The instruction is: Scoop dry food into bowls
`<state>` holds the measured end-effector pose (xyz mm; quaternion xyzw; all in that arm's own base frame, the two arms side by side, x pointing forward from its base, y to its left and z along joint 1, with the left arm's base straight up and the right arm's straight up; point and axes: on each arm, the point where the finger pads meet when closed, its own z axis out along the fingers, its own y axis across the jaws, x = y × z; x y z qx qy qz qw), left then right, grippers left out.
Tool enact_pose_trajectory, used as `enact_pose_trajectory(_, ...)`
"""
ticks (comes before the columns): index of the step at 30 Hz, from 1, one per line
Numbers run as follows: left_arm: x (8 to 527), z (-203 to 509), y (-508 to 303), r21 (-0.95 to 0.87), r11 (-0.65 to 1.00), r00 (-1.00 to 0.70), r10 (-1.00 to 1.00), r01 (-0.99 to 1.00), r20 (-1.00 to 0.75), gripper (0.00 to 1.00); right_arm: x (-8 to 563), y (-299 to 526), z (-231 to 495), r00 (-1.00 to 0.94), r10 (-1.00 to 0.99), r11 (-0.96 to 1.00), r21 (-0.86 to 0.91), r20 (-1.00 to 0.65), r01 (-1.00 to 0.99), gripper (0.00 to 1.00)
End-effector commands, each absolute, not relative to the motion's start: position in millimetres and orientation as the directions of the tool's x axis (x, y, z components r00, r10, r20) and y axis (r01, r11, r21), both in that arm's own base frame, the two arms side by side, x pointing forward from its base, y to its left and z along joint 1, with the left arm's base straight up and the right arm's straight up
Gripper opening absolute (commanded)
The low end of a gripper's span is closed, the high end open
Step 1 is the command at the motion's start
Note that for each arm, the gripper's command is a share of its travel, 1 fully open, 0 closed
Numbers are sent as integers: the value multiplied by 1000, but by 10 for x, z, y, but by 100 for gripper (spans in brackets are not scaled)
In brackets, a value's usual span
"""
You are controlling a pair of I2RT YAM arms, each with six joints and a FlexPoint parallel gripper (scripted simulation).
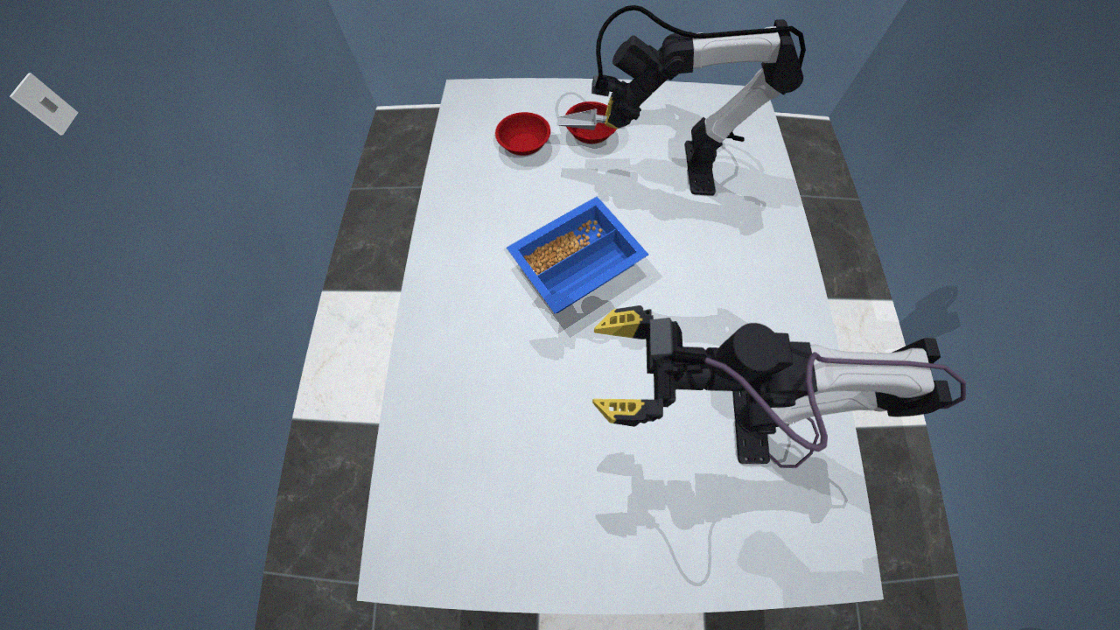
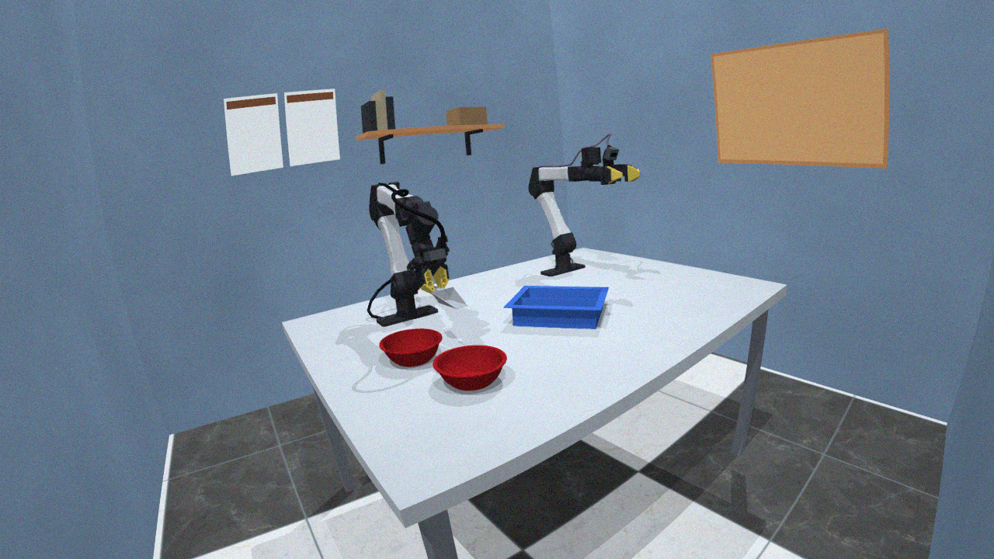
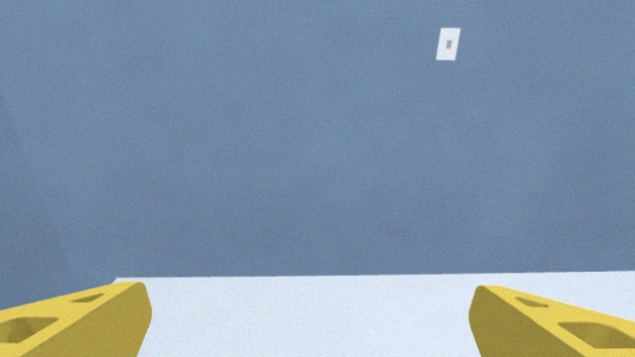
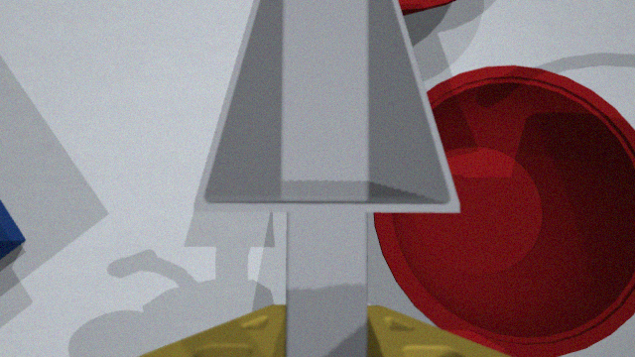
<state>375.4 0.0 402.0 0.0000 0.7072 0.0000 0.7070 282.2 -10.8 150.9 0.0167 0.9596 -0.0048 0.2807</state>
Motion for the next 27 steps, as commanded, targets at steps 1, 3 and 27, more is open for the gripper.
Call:
enact_pose_trajectory(1,3742,4068,0,-1,1000,13,-1,0,-1000,100,2845,-107,1565,-831,28,999,1,-555,33,3)
enact_pose_trajectory(3,3742,4068,0,-1,1000,13,-1,0,-1000,100,2845,-107,1565,-831,28,999,1,-555,33,3)
enact_pose_trajectory(27,3742,4068,0,-1,1000,13,-1,0,-1000,100,2845,-107,1565,-831,28,999,1,-555,33,0)
